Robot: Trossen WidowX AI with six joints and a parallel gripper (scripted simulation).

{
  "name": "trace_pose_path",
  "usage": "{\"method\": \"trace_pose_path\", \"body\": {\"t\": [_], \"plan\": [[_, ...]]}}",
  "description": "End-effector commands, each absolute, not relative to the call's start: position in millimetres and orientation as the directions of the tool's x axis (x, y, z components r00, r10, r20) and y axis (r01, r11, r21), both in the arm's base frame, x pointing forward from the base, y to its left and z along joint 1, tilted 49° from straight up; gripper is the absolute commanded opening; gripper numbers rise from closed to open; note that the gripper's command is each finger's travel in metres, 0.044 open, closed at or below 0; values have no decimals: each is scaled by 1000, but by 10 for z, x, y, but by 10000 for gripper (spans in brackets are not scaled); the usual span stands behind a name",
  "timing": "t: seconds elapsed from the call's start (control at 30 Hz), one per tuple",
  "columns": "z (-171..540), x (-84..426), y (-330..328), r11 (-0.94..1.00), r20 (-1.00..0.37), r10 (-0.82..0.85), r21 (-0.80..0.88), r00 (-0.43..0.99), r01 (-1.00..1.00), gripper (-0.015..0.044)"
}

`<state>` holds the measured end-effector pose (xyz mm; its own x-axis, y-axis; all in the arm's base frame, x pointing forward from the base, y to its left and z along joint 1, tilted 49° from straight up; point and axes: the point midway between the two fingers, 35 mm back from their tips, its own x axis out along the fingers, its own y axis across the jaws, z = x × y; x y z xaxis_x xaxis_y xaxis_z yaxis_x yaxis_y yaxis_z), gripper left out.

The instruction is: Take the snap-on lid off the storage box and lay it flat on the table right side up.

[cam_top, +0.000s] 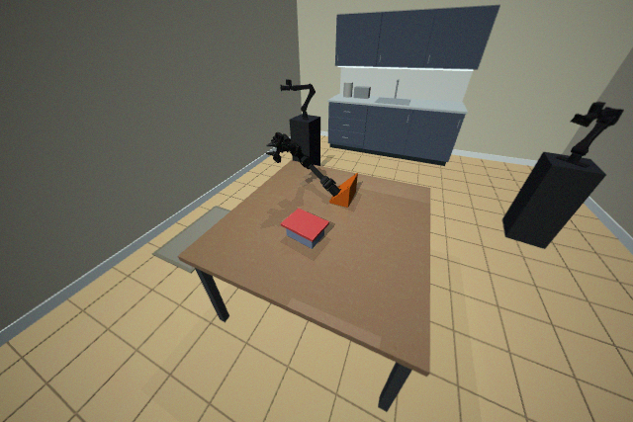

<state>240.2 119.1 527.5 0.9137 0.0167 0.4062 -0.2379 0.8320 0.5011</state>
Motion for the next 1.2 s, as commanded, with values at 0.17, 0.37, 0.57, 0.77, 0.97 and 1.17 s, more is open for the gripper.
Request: {"method": "trace_pose_path", "body": {"t": [0.17,0.37,0.57,0.77,0.97,1.17], "plan": [[4158,2844,1736,769,84,36,634,996,-81,235],[3195,2949,1939,722,-150,-35,680,988,129,235],[2476,2895,1939,682,-282,-139,668,949,298,235],[1837,2741,1801,637,-346,-272,634,898,438,235],[1311,2503,1526,604,-318,-414,605,853,519,235],[1284,2487,1506,603,-313,-422,604,851,521,235]]}}
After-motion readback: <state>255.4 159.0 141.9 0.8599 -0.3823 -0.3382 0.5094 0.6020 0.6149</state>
